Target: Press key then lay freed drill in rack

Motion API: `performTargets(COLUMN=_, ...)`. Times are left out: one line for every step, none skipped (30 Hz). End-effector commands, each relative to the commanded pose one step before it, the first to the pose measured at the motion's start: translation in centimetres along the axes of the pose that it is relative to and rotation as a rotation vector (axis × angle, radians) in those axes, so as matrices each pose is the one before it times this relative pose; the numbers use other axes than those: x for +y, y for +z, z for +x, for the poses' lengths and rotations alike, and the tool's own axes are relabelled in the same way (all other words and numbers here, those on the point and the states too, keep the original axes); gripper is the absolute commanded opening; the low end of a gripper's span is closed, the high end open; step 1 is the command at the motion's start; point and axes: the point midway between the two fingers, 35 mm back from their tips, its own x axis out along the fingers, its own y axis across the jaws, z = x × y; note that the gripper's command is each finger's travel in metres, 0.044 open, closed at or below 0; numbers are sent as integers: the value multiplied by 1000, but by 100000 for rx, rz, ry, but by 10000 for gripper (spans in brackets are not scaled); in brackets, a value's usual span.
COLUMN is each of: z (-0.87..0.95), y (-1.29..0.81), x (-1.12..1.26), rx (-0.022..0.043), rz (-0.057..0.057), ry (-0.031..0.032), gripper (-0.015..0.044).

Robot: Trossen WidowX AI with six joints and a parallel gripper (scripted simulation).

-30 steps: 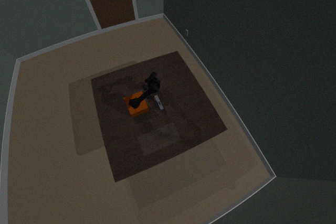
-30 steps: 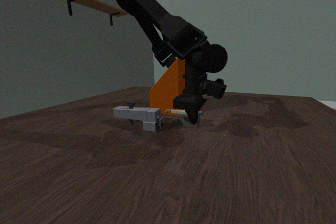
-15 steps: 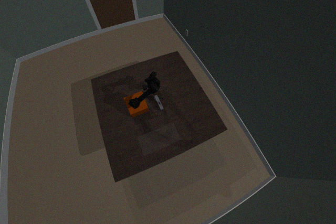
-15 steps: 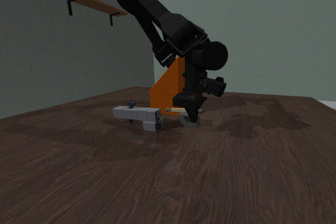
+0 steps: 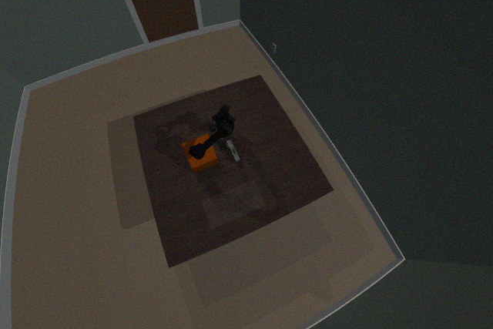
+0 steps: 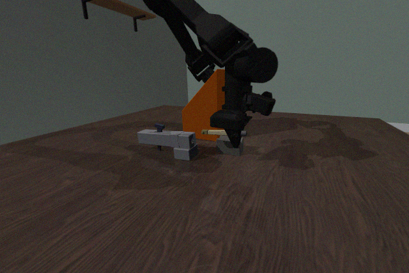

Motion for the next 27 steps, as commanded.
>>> performTargets(z=-325, y=5, x=-88, rx=-515, rz=590, ry=-206, gripper=0)
performTargets(z=-31, y=-3, x=3, rx=-2, rz=0, ry=0, gripper=0)
performTargets(z=-30, y=-3, x=3, rx=-2, rz=0, ry=0, gripper=0)
performTargets(z=-30, y=-3, x=3, rx=-2, rz=0, ry=0, gripper=0)
performTargets(z=-30, y=-3, x=3, rx=-2, rz=0, ry=0, gripper=0)
performTargets(z=-30, y=-3, x=3, rx=-2, rz=0, ry=0, gripper=0)
performTargets(z=-30, y=-3, x=2, rx=-2, rz=0, ry=0, gripper=0)
performTargets(z=-29, y=-3, x=2, rx=-2, rz=0, ry=0, gripper=0)
performTargets(z=-29, y=-3, x=3, rx=-2, rz=0, ry=0, gripper=0)
performTargets(z=-29, y=-3, x=2, rx=-2, rz=0, ry=0, gripper=0)
performTargets(z=-29, y=-3, x=2, rx=-1, rz=0, ry=0, gripper=0)
performTargets(z=-29, y=-3, x=2, rx=-1, rz=0, ry=0, gripper=0)
performTargets(z=-28, y=-3, x=2, rx=-1, rz=0, ry=0, gripper=0)
performTargets(z=-28, y=-3, x=2, rx=-1, rz=0, ry=0, gripper=0)
performTargets(z=-28, y=-3, x=2, rx=-1, rz=0, ry=0, gripper=0)
performTargets(z=-28, y=-3, x=1, rx=-1, rz=0, ry=0, gripper=0)
performTargets(z=-28, y=-2, x=0, rx=-1, rz=0, ry=0, gripper=0)
performTargets(z=-28, y=-2, x=0, rx=-1, rz=0, ry=0, gripper=0)
performTargets(z=-28, y=-2, x=-1, rx=-1, rz=0, ry=0, gripper=0)
performTargets(z=-29, y=-2, x=-1, rx=-1, rz=0, ry=0, gripper=0)
performTargets(z=-29, y=-2, x=-2, rx=-1, rz=0, ry=0, gripper=0)
performTargets(z=-29, y=-2, x=-3, rx=-1, rz=0, ry=0, gripper=0)
performTargets(z=-29, y=-2, x=-3, rx=-1, rz=0, ry=0, gripper=0)
performTargets(z=-29, y=-2, x=-3, rx=-1, rz=0, ry=0, gripper=0)
performTargets(z=-29, y=-2, x=-4, rx=-1, rz=0, ry=0, gripper=0)
performTargets(z=-29, y=-1, x=-4, rx=-2, rz=0, ry=0, gripper=0)
performTargets(z=-29, y=-1, x=-5, rx=-2, rz=0, ry=0, gripper=0)
